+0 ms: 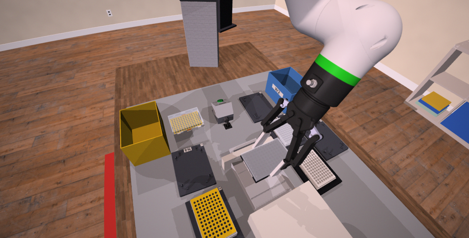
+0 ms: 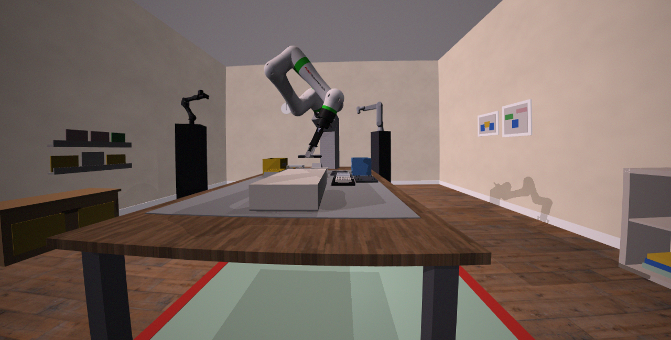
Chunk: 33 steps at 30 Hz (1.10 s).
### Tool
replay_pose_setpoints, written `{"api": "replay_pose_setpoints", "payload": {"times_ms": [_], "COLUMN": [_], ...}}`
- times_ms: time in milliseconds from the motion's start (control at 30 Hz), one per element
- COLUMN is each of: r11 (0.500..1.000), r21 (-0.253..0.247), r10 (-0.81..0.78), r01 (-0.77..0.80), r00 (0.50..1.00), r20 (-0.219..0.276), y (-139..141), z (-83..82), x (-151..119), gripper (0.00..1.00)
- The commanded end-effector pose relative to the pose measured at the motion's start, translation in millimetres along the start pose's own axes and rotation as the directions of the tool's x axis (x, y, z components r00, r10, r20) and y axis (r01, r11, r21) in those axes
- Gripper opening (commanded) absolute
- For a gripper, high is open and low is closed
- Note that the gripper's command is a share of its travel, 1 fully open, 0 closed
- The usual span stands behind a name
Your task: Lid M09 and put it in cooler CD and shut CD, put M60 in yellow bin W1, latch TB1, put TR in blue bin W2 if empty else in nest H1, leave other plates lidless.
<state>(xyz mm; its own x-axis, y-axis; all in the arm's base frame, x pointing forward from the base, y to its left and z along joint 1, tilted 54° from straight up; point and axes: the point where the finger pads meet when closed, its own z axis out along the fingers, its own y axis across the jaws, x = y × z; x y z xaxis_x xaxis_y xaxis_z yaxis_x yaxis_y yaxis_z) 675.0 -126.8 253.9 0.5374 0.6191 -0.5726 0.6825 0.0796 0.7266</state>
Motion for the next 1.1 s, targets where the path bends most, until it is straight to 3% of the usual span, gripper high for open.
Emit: {"api": "replay_pose_setpoints", "payload": {"times_ms": [0,233,1067], "r11": [1.0,1.0,1.0], "r21": [0.0,0.0,0.0], "r10": [0.0,0.0,0.0], "r01": [0.0,0.0,0.0], "r00": [1.0,1.0,1.0], "r20": [0.0,0.0,0.0], "y": [1,0,0], "z": [-0.4,-0.2,28.0], "x": [1,0,12], "gripper": [0.0,0.0,0.0]}}
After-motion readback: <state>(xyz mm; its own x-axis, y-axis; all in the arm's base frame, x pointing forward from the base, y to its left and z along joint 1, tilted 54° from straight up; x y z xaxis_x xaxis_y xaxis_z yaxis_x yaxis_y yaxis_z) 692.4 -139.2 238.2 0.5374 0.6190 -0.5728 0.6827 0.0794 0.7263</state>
